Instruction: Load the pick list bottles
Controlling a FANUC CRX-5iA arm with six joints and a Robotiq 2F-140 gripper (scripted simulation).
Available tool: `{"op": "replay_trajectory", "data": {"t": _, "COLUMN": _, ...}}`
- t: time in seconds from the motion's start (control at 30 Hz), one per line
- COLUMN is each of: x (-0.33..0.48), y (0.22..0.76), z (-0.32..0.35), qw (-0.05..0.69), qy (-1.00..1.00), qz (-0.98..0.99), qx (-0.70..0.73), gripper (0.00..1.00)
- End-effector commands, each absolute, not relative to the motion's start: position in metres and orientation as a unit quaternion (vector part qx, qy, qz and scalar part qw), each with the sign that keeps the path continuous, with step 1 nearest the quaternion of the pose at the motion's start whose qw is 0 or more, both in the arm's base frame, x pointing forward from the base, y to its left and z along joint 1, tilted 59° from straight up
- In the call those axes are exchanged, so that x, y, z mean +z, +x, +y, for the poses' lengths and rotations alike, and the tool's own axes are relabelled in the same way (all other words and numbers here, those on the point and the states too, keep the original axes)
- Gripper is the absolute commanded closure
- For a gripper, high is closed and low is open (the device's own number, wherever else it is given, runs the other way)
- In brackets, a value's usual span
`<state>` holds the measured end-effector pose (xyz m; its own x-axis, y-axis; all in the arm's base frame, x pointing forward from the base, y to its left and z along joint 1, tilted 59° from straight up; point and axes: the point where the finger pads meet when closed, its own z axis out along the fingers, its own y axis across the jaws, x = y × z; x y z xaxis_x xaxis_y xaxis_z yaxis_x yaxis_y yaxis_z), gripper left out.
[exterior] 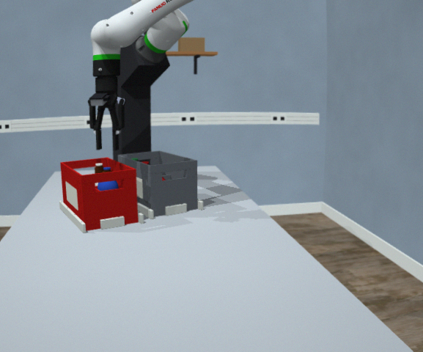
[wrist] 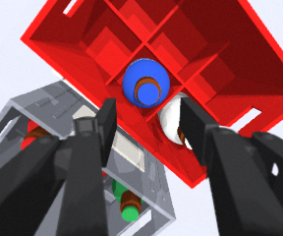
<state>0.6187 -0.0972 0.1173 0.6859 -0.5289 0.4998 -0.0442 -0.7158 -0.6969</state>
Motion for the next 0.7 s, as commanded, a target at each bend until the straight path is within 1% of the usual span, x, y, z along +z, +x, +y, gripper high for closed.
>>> {"op": "replay_trajectory", "data": {"t": 0.0, "x": 0.117, "y": 0.619, "z": -0.100, "qw": 0.337, "qy": -0.854, "qz": 0.168, "qx": -0.360, "gripper": 0.56}}
{"op": "replay_trajectory", "data": {"t": 0.67, "x": 0.108, "y": 0.632, "z": -0.092, "qw": 0.337, "qy": -0.854, "qz": 0.168, "qx": -0.360, "gripper": 0.56}}
